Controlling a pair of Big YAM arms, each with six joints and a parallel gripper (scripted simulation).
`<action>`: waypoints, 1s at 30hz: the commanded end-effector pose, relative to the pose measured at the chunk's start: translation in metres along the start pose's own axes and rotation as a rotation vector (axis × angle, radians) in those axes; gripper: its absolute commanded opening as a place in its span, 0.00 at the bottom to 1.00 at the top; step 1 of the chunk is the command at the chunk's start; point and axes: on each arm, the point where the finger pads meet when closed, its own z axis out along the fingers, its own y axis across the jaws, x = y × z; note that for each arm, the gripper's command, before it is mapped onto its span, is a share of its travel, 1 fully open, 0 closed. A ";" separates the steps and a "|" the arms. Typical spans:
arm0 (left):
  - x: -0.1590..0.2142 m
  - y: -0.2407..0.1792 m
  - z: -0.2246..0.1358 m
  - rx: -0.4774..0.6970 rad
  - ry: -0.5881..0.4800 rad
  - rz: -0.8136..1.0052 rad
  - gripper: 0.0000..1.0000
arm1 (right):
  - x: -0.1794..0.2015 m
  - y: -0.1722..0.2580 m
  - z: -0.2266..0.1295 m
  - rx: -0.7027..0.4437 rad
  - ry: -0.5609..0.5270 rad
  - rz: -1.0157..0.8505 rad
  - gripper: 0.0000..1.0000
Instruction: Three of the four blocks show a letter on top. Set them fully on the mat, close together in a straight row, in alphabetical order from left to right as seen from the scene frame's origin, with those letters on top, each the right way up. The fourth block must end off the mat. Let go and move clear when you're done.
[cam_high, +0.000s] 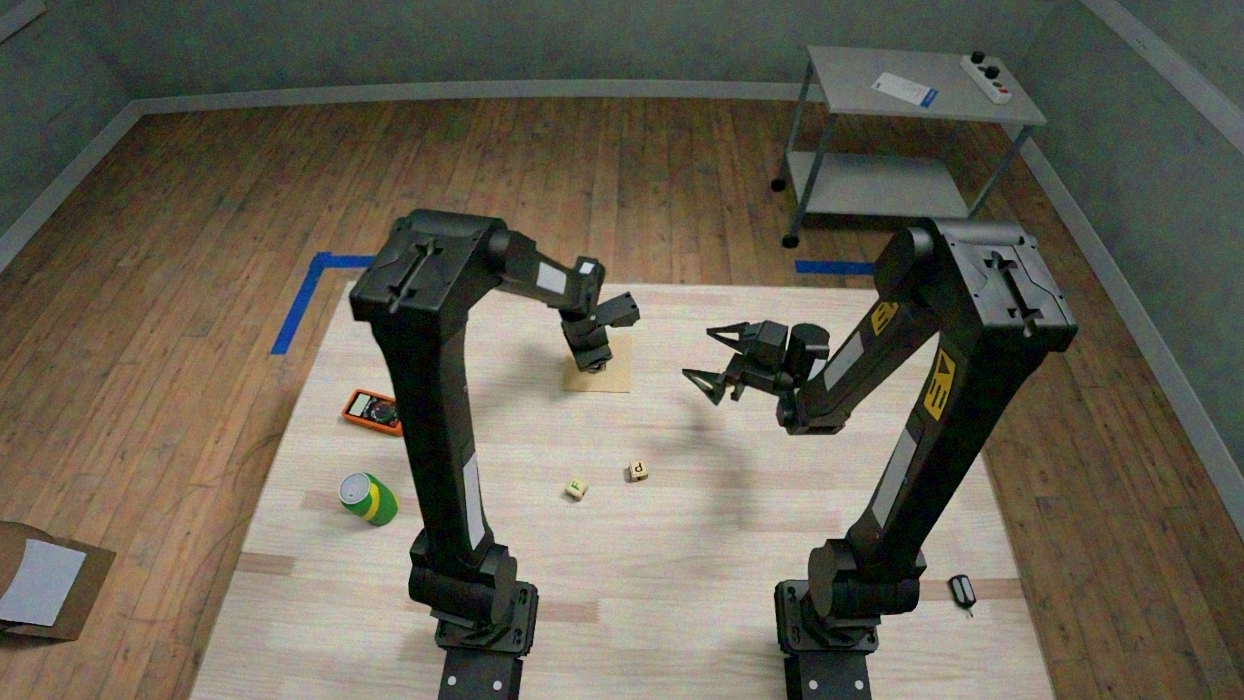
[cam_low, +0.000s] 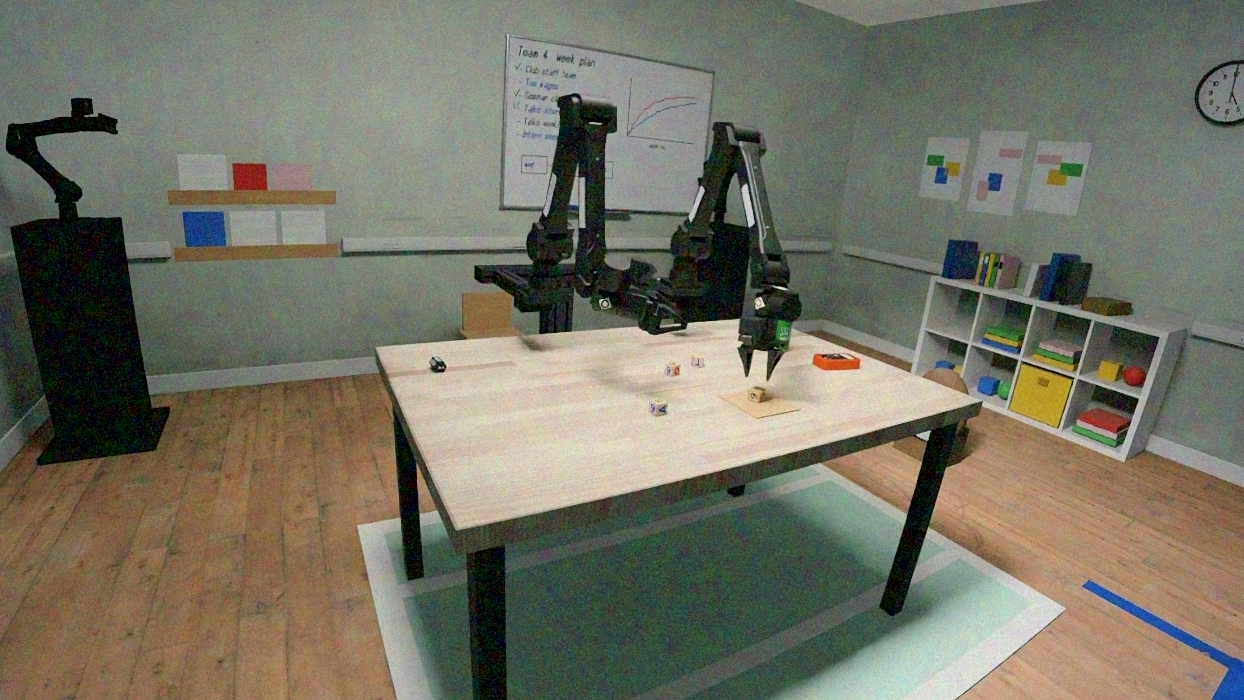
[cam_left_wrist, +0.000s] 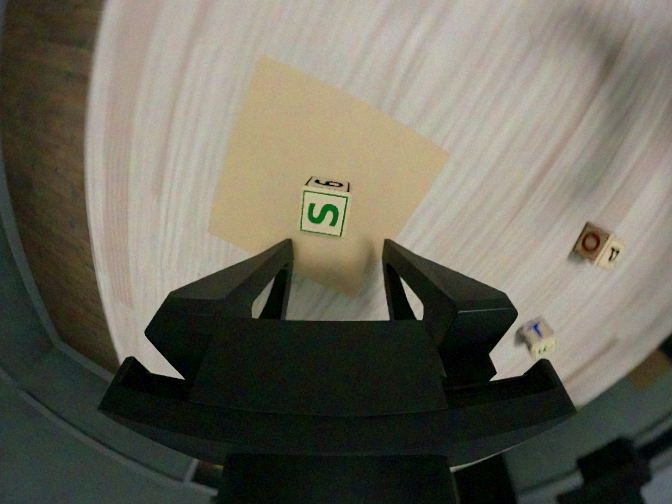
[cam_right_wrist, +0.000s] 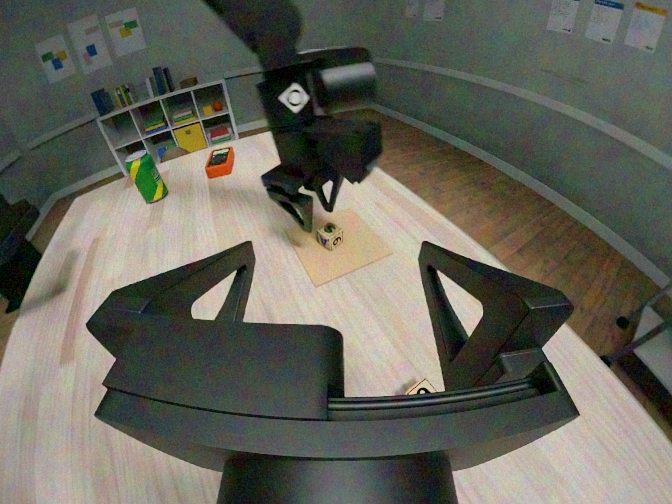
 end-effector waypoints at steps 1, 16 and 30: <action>-0.025 0.014 -0.004 0.055 0.089 0.156 0.54 | -0.016 -0.011 -0.001 -0.008 -0.023 -0.064 1.00; -0.016 0.027 0.037 0.043 0.098 0.132 0.53 | -0.012 -0.009 -0.001 -0.019 -0.019 -0.059 1.00; -0.018 0.023 0.028 0.036 0.092 0.132 0.44 | -0.008 -0.001 0.001 -0.029 -0.015 -0.045 1.00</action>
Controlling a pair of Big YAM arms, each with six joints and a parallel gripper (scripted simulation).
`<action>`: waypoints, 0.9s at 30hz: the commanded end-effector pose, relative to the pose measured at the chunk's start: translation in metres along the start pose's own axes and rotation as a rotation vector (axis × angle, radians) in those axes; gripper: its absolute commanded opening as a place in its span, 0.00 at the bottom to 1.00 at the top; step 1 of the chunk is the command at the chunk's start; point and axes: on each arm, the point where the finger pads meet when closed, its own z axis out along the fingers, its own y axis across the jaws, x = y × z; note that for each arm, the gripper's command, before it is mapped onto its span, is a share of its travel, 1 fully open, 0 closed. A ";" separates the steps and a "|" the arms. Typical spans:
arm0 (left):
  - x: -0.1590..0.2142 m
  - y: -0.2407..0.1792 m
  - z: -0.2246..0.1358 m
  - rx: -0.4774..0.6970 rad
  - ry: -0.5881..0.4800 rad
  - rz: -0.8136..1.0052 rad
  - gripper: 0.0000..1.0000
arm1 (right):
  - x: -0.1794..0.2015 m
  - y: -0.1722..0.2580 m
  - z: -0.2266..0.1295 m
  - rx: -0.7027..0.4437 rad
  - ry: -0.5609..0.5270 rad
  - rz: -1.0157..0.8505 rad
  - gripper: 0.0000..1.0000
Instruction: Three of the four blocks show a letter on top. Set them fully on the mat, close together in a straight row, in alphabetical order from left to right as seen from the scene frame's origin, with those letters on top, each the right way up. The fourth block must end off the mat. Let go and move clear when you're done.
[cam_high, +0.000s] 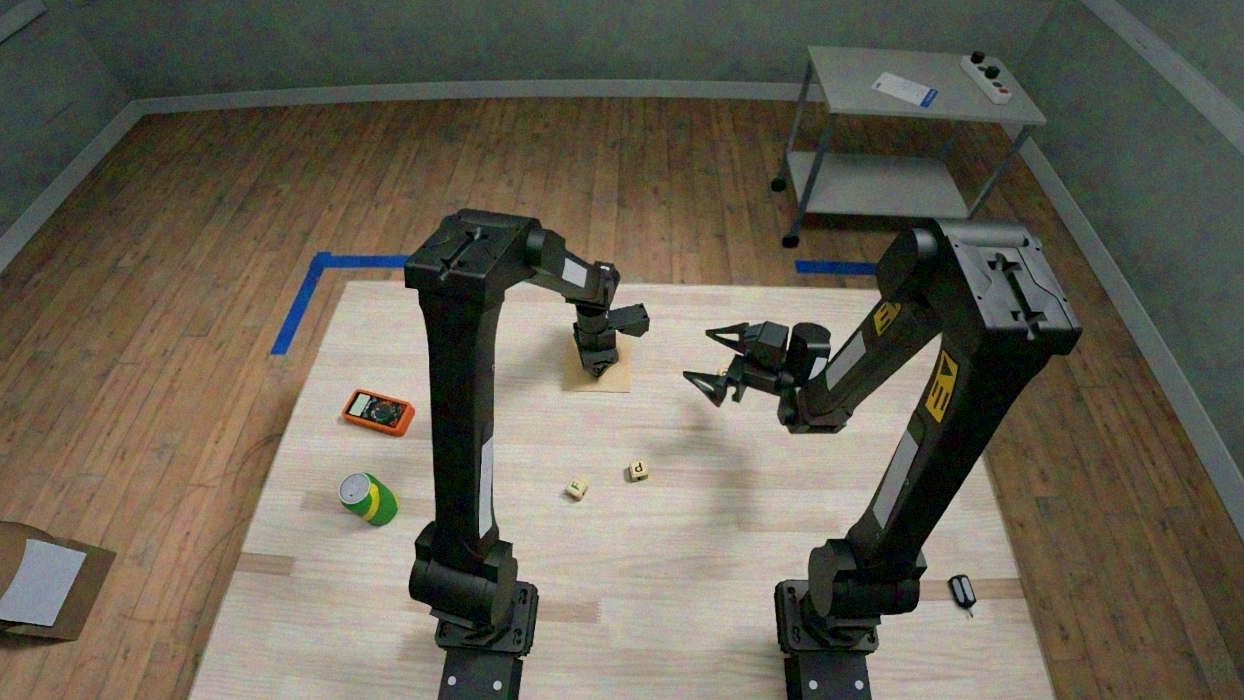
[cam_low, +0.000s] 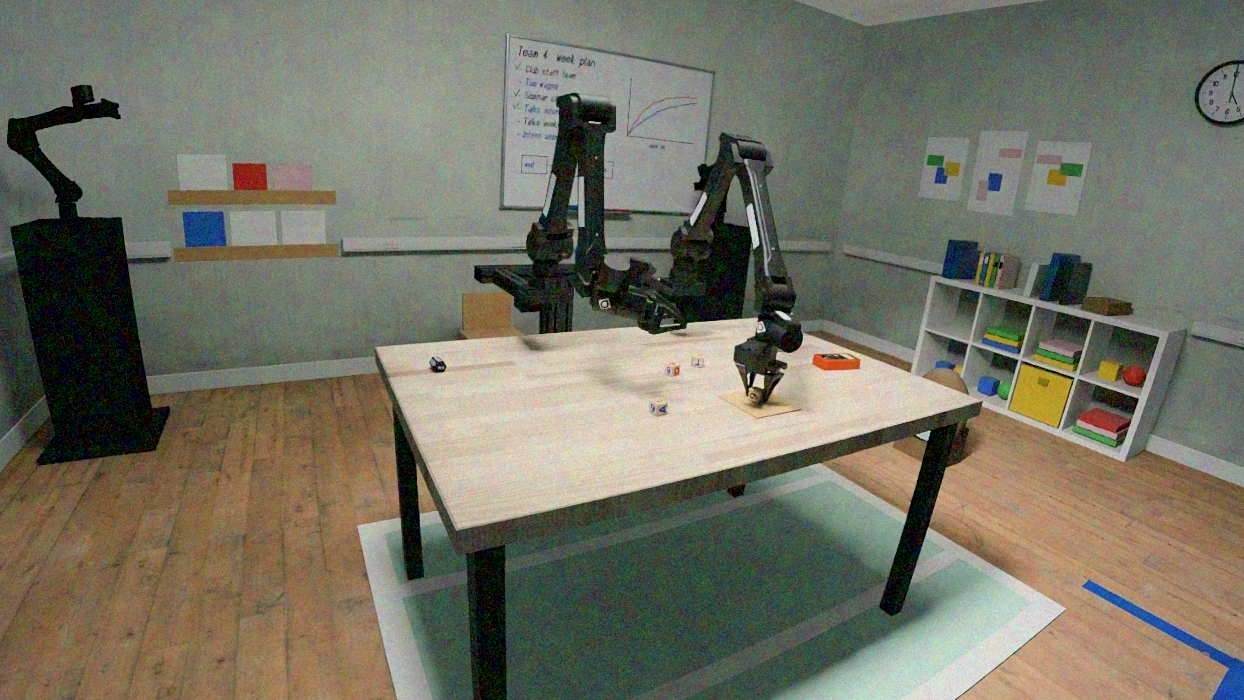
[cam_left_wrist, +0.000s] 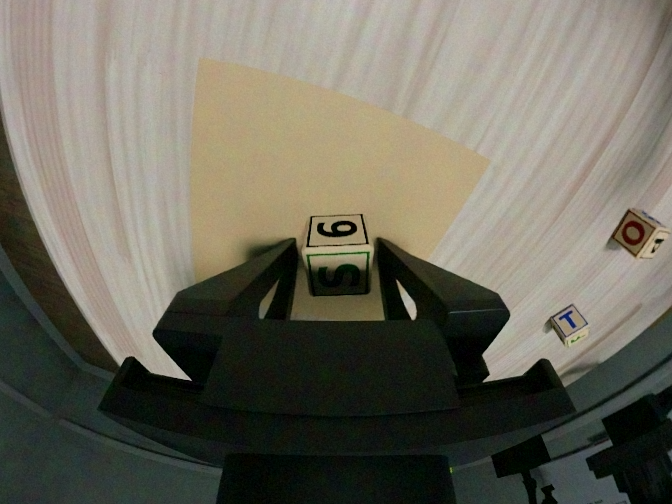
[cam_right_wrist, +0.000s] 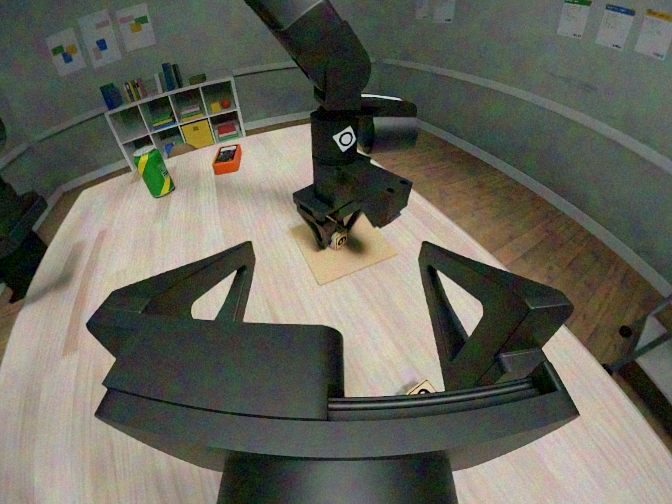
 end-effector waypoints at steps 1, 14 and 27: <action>-0.009 0.015 -0.021 -0.056 -0.036 0.006 0.42 | -0.008 -0.005 0.002 -0.001 -0.016 -0.031 1.00; -0.009 0.011 -0.012 -0.037 -0.025 0.008 0.25 | -0.008 -0.005 0.002 -0.001 -0.016 -0.031 1.00; -0.013 0.011 -0.070 -0.052 -0.034 0.007 0.25 | -0.008 -0.005 0.002 -0.001 -0.016 -0.031 1.00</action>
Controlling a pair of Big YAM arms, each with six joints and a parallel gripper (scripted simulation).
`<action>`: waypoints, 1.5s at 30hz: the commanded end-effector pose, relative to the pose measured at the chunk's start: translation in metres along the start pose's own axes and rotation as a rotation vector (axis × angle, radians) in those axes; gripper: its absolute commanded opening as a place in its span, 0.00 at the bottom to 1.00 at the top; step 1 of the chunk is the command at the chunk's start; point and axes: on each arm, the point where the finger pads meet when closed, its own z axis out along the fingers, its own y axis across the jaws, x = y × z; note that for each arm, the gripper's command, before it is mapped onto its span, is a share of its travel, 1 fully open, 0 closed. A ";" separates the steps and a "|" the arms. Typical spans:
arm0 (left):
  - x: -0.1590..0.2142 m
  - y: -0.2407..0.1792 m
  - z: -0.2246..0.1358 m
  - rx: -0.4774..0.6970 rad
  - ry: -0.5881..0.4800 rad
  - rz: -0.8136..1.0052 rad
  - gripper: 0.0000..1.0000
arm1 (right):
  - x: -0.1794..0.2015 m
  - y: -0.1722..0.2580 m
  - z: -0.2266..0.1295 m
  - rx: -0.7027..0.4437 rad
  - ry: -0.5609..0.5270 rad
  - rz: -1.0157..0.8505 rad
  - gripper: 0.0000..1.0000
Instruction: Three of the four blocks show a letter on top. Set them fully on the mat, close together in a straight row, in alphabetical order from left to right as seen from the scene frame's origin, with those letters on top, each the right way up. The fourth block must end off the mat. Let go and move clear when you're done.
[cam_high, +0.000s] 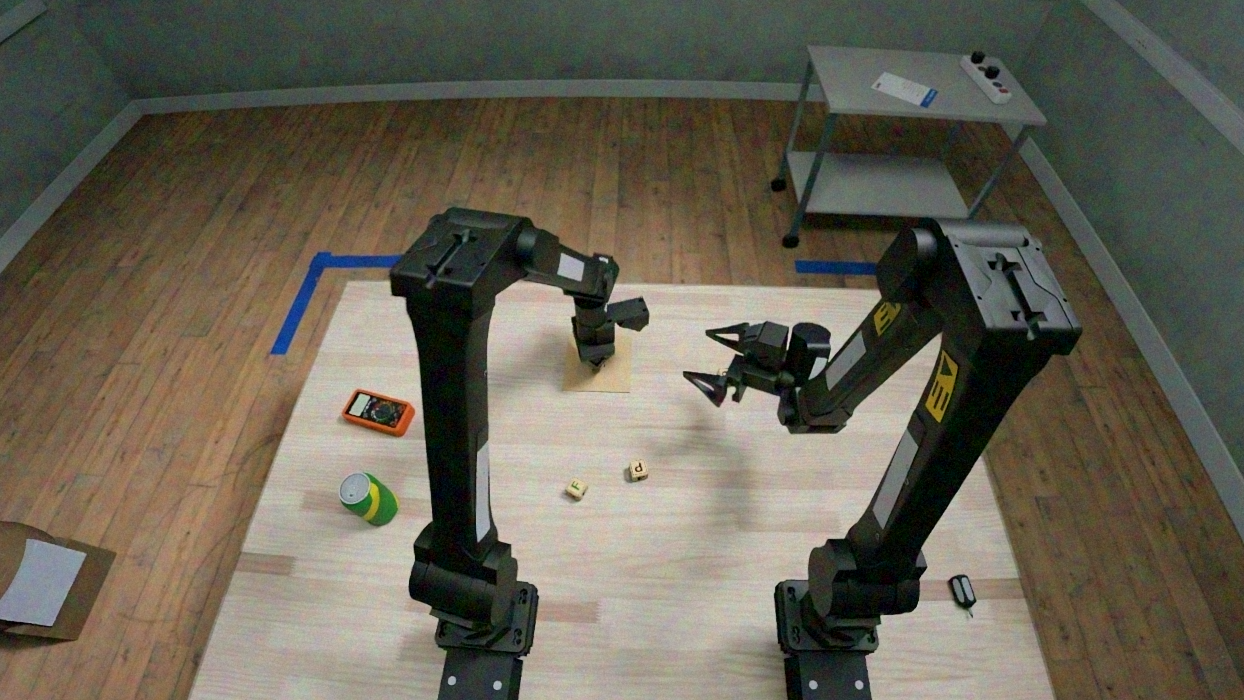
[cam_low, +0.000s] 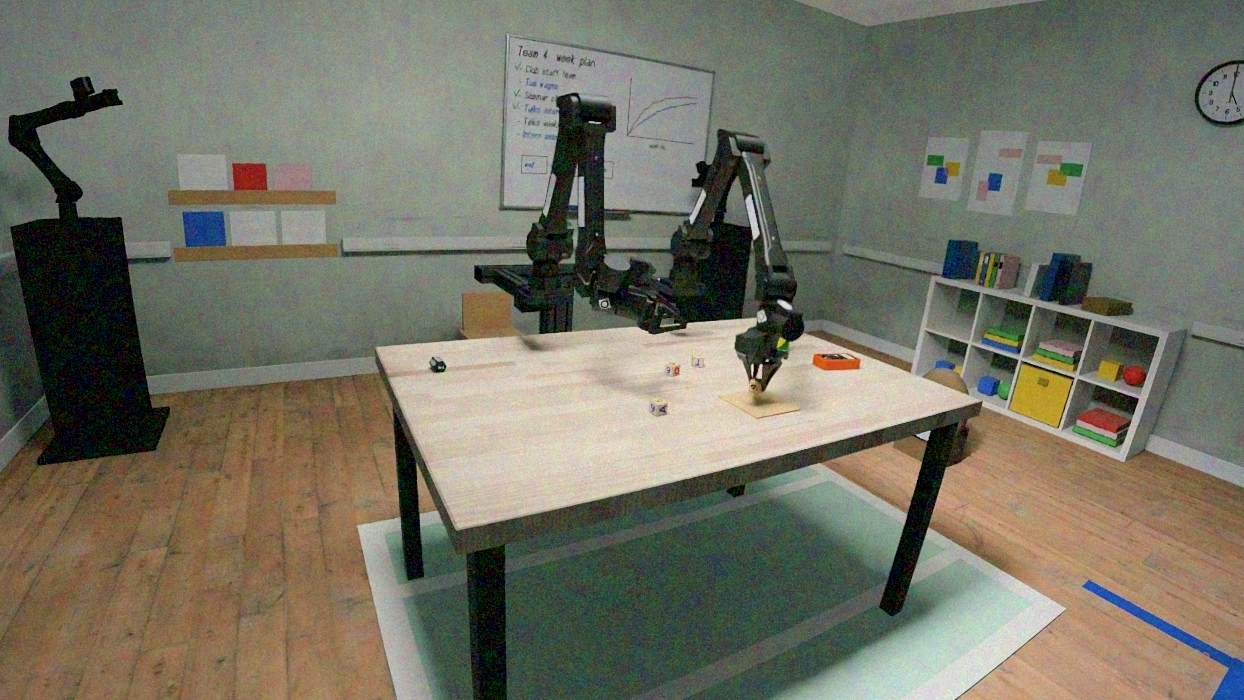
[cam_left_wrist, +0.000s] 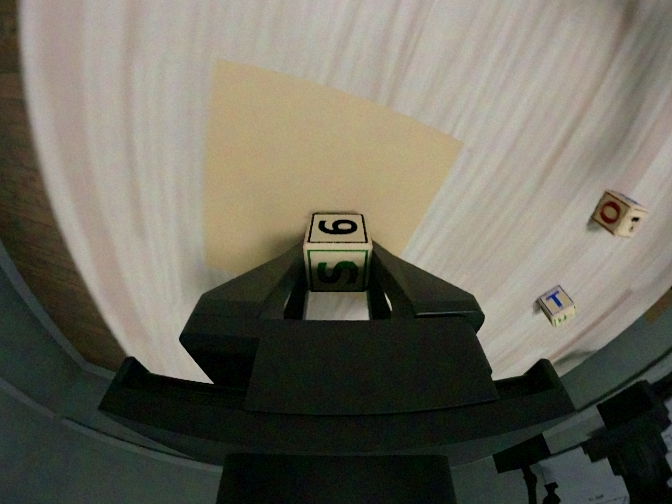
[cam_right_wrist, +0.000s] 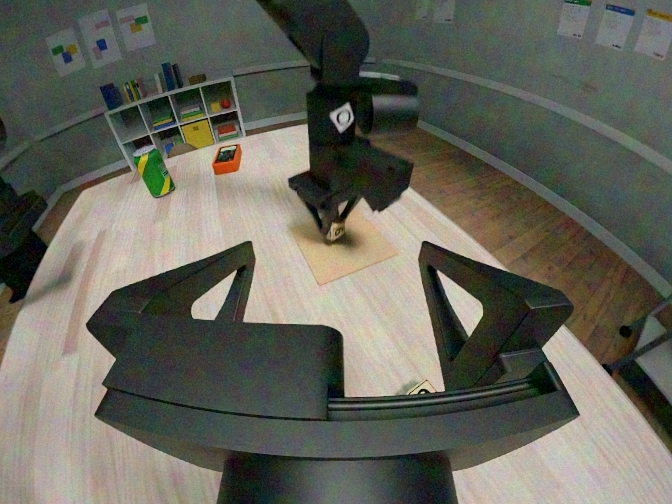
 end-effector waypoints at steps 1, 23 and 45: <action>-0.020 0.017 -0.047 -0.062 -0.039 0.022 0.25 | -0.008 -0.005 0.002 -0.001 -0.016 -0.031 1.00; -0.048 0.029 -0.019 -0.069 -0.031 0.191 0.25 | -0.008 -0.005 0.002 -0.001 -0.016 -0.031 1.00; -0.056 0.009 -0.008 -0.053 -0.024 0.183 0.66 | -0.008 -0.005 0.002 -0.001 -0.016 -0.031 1.00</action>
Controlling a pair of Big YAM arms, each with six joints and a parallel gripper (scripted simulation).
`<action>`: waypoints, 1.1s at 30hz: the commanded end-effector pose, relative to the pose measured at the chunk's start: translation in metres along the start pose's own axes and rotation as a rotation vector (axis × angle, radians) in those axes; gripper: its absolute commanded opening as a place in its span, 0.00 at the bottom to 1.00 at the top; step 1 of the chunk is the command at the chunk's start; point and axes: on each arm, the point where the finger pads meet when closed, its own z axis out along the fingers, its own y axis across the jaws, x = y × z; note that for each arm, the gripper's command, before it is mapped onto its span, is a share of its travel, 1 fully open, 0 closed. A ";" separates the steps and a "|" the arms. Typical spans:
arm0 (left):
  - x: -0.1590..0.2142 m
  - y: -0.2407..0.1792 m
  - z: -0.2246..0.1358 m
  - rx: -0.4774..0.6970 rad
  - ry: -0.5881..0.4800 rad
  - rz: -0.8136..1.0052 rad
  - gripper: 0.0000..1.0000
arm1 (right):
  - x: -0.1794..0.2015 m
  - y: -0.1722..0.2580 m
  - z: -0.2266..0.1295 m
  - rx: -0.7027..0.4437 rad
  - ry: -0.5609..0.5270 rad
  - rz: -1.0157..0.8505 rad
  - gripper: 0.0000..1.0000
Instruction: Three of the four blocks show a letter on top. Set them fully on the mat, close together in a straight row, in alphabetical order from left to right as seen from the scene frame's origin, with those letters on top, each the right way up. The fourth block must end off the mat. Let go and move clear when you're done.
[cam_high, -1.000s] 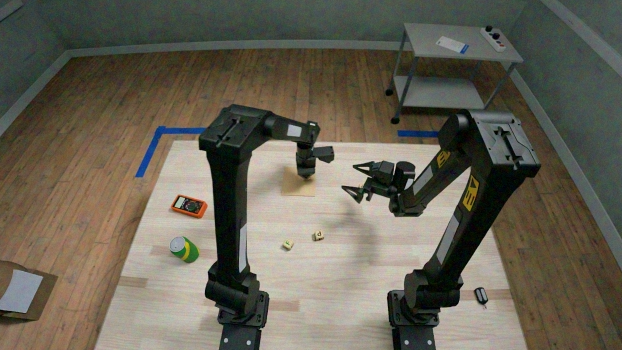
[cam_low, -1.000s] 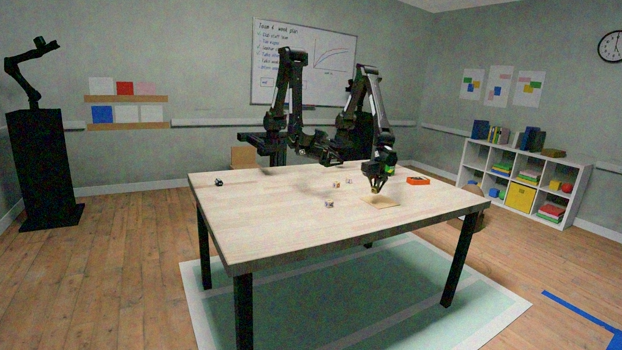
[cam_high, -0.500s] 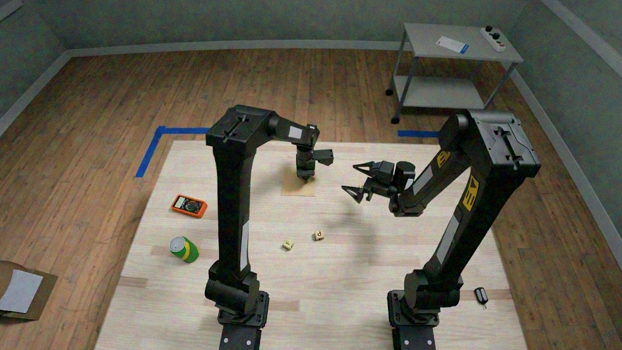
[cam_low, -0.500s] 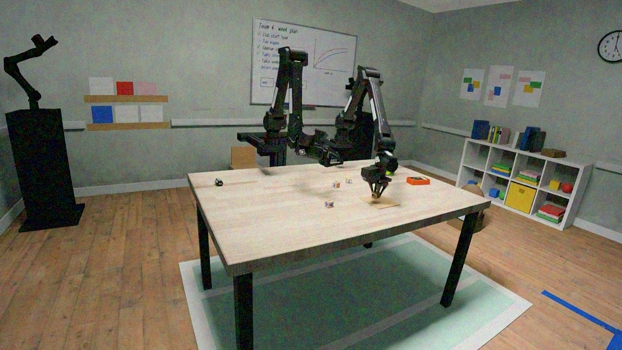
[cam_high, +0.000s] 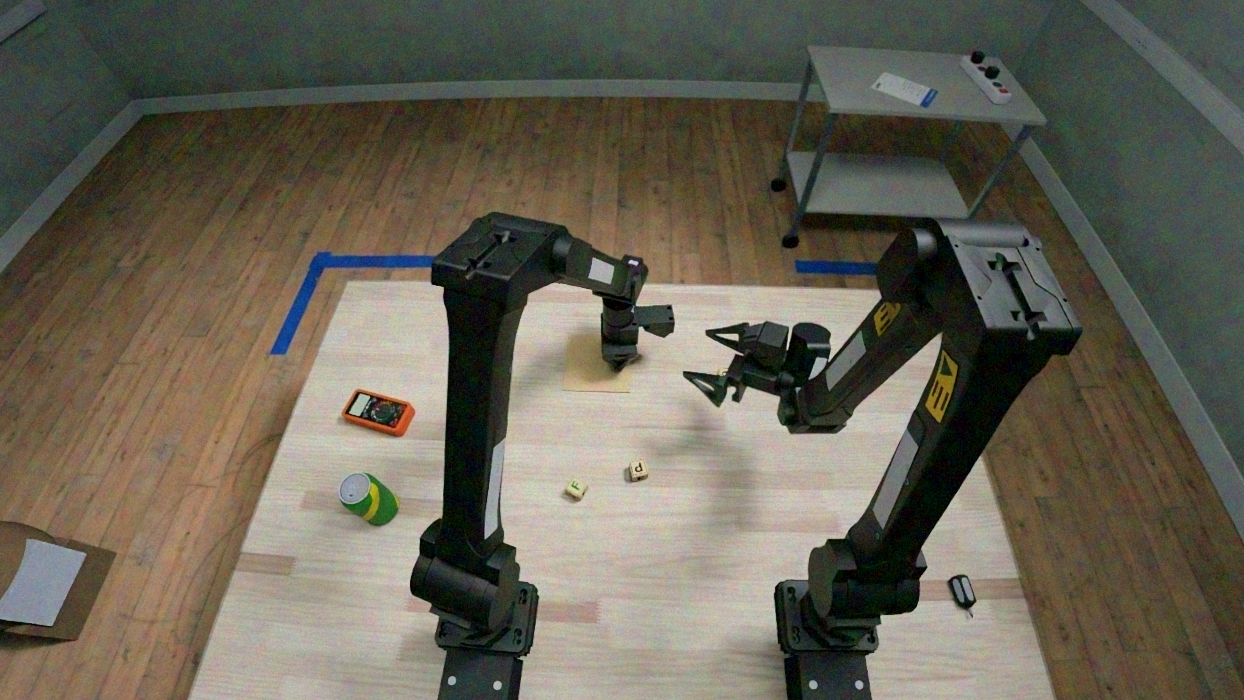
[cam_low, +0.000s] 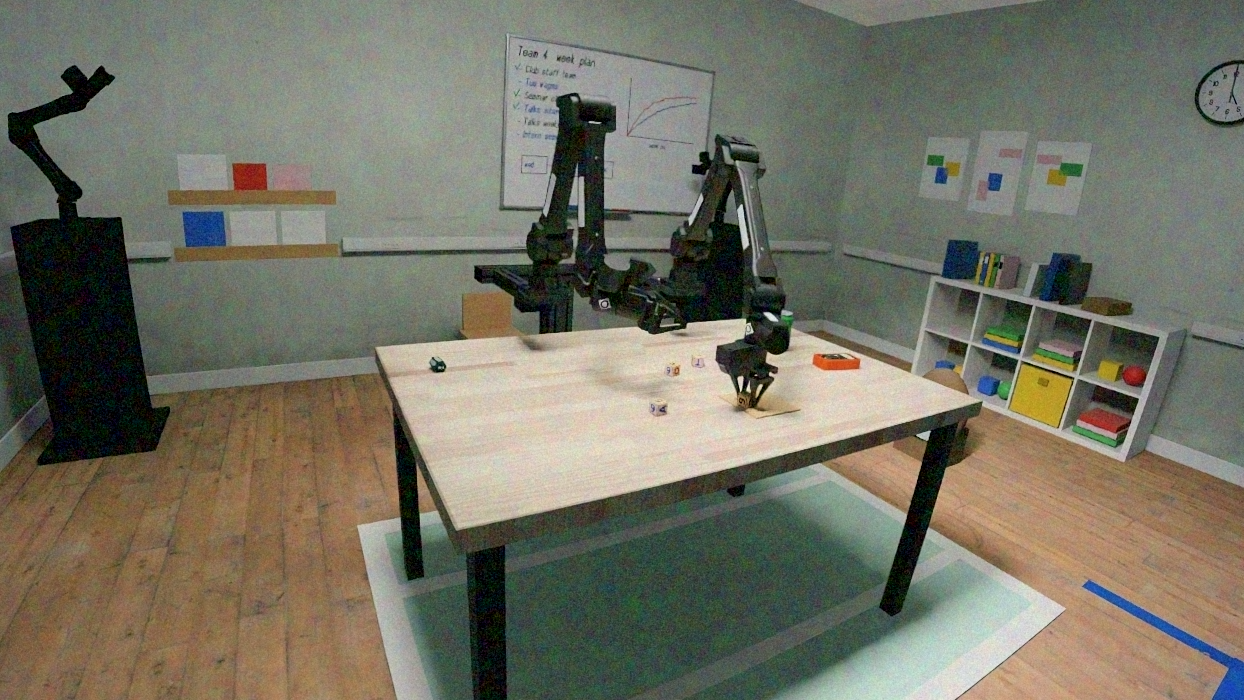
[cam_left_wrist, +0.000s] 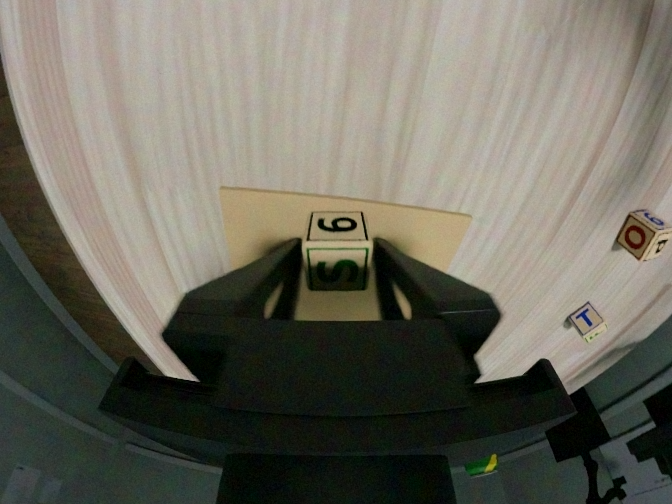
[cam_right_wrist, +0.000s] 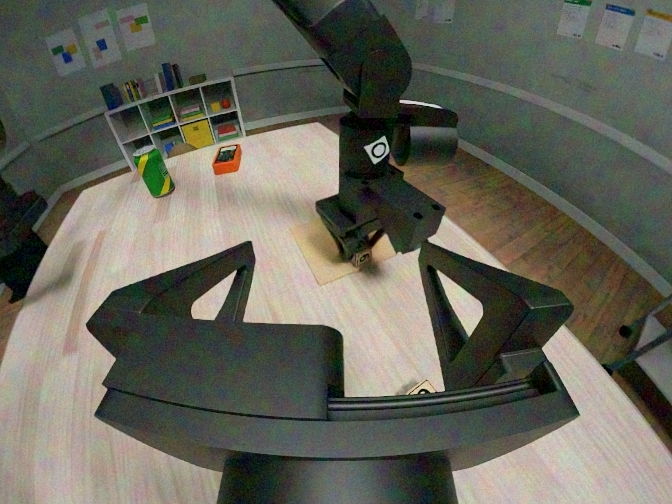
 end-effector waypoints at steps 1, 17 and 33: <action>-0.005 0.005 -0.038 -0.034 -0.021 -0.009 0.78 | -0.008 -0.005 0.002 -0.001 -0.016 -0.031 1.00; -0.003 -0.018 -0.086 -0.049 -0.033 -0.151 0.54 | -0.015 -0.011 -0.001 -0.004 0.007 -0.106 1.00; 0.048 -0.152 -0.065 -0.036 -0.042 -0.647 0.54 | -0.029 0.010 -0.014 -0.096 0.118 -0.154 1.00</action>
